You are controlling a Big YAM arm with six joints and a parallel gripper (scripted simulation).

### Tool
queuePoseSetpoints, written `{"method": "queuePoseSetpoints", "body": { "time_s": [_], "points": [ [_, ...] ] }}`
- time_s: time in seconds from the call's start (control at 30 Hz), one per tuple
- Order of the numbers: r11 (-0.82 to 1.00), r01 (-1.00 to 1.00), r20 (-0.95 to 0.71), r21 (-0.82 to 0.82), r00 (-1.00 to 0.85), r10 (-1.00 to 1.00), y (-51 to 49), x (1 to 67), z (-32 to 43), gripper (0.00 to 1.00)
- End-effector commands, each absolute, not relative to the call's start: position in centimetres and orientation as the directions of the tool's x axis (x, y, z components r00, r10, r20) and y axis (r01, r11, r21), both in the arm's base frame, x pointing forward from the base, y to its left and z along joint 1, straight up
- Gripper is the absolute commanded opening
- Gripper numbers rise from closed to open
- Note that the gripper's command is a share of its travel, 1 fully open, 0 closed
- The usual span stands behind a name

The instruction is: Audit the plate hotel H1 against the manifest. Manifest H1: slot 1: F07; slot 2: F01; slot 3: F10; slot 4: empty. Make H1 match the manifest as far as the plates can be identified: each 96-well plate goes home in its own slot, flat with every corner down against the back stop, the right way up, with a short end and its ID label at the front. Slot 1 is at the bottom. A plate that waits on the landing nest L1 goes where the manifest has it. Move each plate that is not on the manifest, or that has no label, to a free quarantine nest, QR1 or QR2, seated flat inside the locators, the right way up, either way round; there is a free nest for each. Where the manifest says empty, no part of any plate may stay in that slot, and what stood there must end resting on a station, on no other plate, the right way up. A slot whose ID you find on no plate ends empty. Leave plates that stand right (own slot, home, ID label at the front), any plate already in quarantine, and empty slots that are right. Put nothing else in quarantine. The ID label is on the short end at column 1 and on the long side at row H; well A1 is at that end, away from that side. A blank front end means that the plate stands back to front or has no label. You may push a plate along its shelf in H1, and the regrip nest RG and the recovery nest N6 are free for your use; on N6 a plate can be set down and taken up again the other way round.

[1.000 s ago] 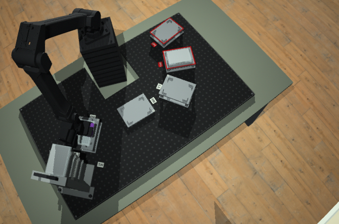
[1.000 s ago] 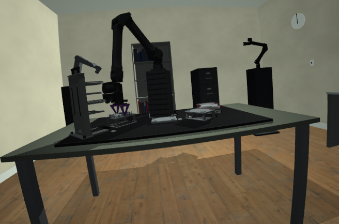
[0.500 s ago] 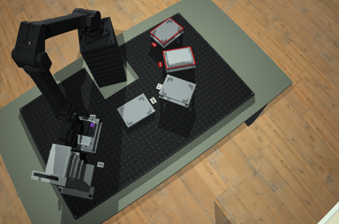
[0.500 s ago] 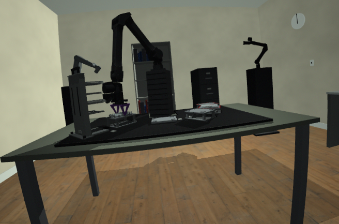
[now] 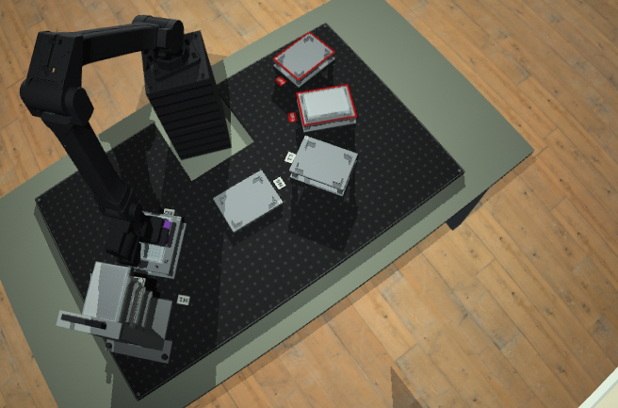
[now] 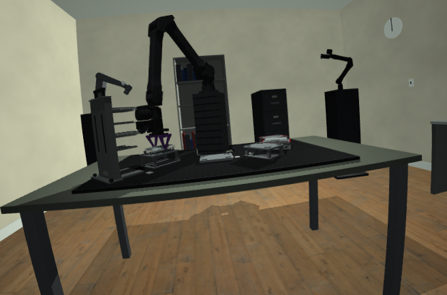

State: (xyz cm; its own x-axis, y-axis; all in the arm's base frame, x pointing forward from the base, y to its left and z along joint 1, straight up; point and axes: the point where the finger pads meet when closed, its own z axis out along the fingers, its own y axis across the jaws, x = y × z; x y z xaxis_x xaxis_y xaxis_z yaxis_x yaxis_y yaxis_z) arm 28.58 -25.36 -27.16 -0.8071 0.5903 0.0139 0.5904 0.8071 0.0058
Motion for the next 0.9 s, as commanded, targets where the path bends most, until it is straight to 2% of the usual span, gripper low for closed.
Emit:
{"method": "queuePoseSetpoints", "body": {
  "time_s": [0.0,0.87],
  "points": [
    [0.803,0.596,-0.022,0.003,-0.803,0.596,-26.2,30.0,-25.2,0.86],
    [0.802,0.598,-0.023,0.003,-0.801,0.598,-26.3,29.9,-23.0,0.86]
  ]
}}
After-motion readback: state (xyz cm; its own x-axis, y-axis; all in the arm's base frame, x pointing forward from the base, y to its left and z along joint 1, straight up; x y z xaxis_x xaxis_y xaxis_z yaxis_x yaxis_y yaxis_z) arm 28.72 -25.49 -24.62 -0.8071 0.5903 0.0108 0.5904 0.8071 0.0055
